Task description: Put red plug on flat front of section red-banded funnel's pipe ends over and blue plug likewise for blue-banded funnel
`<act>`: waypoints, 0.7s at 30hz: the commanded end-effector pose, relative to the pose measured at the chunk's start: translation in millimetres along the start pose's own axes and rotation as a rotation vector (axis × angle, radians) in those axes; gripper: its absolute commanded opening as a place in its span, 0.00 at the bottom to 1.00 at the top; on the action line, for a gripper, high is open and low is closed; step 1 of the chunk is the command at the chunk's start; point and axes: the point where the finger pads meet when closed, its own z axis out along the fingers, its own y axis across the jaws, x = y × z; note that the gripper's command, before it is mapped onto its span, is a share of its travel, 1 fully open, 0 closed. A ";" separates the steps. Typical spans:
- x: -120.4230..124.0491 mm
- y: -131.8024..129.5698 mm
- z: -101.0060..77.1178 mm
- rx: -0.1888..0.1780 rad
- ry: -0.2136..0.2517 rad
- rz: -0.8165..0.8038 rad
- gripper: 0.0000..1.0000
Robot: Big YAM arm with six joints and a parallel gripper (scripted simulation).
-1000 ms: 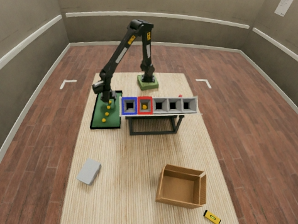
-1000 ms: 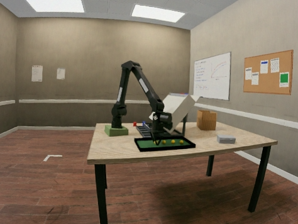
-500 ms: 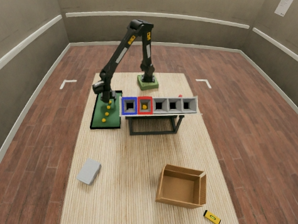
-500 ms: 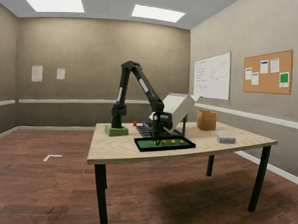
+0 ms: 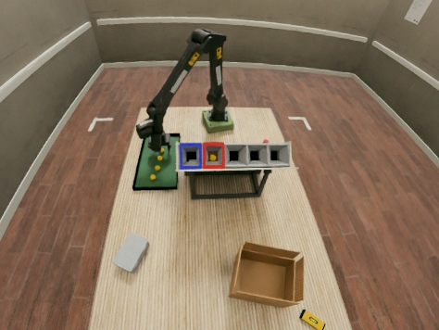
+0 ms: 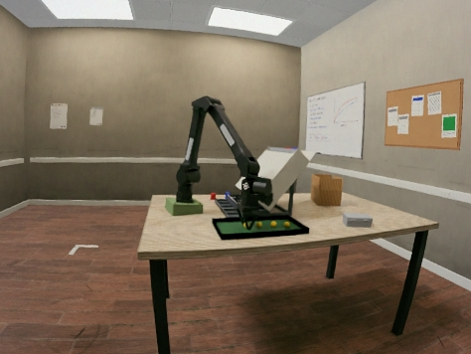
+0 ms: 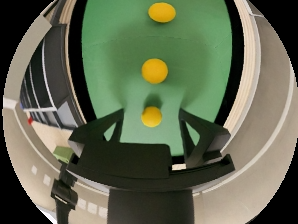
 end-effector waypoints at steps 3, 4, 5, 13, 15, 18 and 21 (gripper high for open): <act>-9.7 -3.2 -3.3 0.016 -0.013 -0.001 0.80; -9.7 -3.2 -3.4 0.016 -0.013 -0.001 0.80; -9.8 -3.2 -3.6 0.016 -0.013 -0.001 0.80; -10.1 -3.4 -4.5 0.016 -0.013 -0.001 0.80; -10.1 -3.4 -4.7 0.016 -0.013 -0.001 0.80; -10.2 -3.5 -5.0 0.016 -0.013 -0.001 0.80; -10.2 -3.5 -5.2 0.016 -0.013 -0.001 0.80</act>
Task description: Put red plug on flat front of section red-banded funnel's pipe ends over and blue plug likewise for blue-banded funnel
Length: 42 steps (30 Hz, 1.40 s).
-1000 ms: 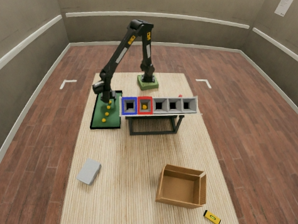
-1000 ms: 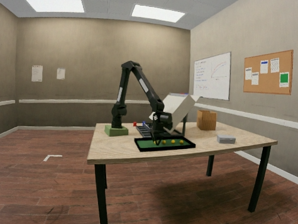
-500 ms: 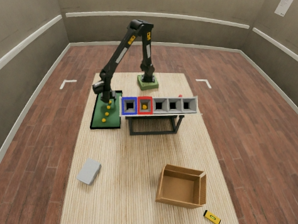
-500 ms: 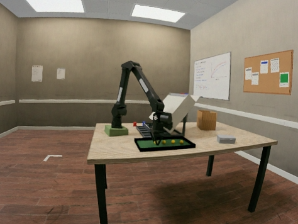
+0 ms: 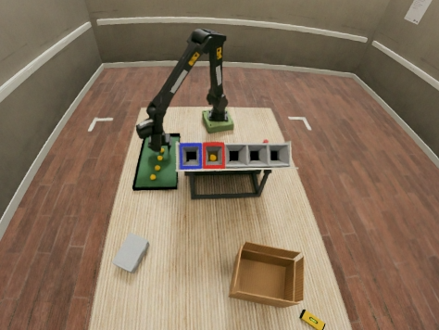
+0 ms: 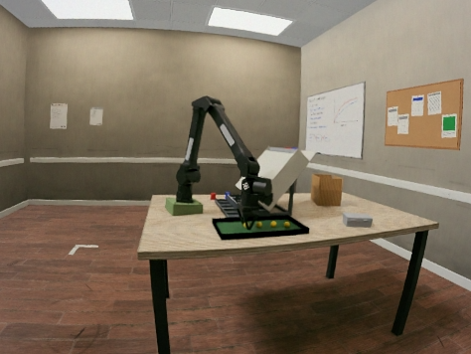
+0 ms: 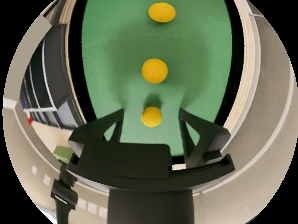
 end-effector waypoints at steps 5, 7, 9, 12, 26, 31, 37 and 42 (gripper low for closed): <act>-10.3 -3.7 -5.7 0.016 -0.013 -0.001 0.80; -10.4 -3.8 -6.0 0.016 -0.013 -0.001 0.80; -10.4 -3.8 -6.2 0.016 -0.013 -0.001 0.80; -10.5 -3.9 -6.5 0.016 -0.013 -0.001 0.80; -10.7 -4.3 -7.9 0.016 -0.013 -0.001 0.80; -10.8 -4.5 -8.5 0.016 -0.013 -0.001 0.80; -3.9 -4.9 -4.9 0.014 -0.011 0.001 0.00; -3.9 -4.9 -4.9 0.014 -0.011 0.001 0.00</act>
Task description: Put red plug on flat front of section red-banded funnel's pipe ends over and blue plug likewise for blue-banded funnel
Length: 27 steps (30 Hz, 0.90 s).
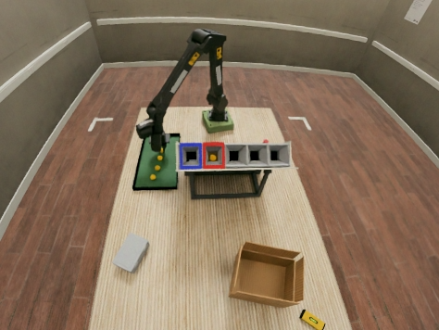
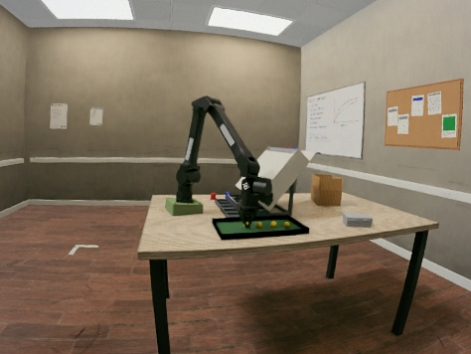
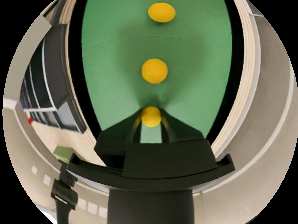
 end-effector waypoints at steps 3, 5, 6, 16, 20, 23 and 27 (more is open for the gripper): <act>-3.8 -4.8 -4.9 0.014 -0.011 0.000 0.00; -3.8 -4.8 -4.9 0.014 -0.011 0.000 0.00; -3.8 -4.8 -4.9 0.014 -0.011 0.000 0.00; -3.8 -4.8 -4.9 0.014 -0.011 0.000 0.00; -3.8 -4.8 -4.9 0.014 -0.011 0.000 0.00; -3.8 -4.8 -4.9 0.014 -0.011 0.000 0.00; -3.7 -4.6 -24.0 0.014 -0.011 -0.001 0.00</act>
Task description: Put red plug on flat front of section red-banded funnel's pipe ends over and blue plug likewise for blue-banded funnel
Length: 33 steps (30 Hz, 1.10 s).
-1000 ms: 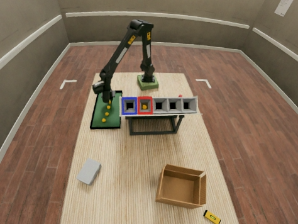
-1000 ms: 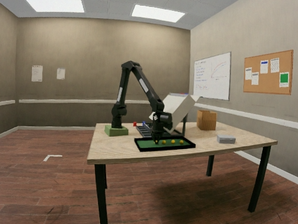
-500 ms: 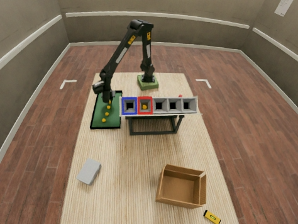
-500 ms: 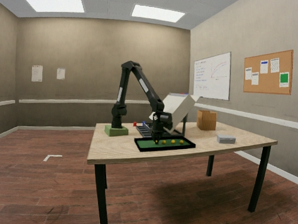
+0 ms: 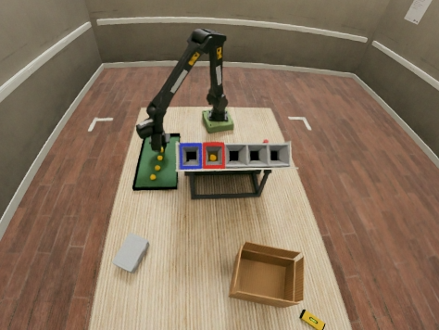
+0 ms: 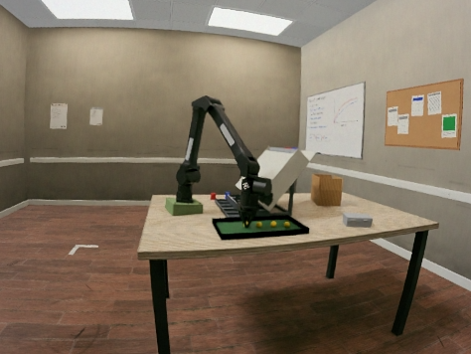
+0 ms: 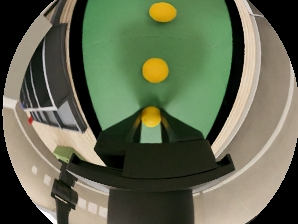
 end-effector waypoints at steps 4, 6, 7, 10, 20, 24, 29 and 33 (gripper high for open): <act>-4.1 -5.5 -61.3 0.020 -0.016 -0.002 0.00; -3.9 -5.2 -80.4 0.020 -0.016 -0.002 0.00; -3.8 -5.0 -89.9 0.020 -0.016 -0.003 0.00; -3.4 -4.6 -118.5 0.021 -0.017 -0.003 0.00; -3.1 -4.3 -146.8 0.017 -0.014 -0.003 0.00; -3.1 -4.4 -146.5 0.013 -0.011 -0.003 0.00; -3.2 -4.5 -146.1 0.009 -0.008 -0.003 0.00; -3.2 -4.5 -146.2 0.008 -0.007 -0.003 0.00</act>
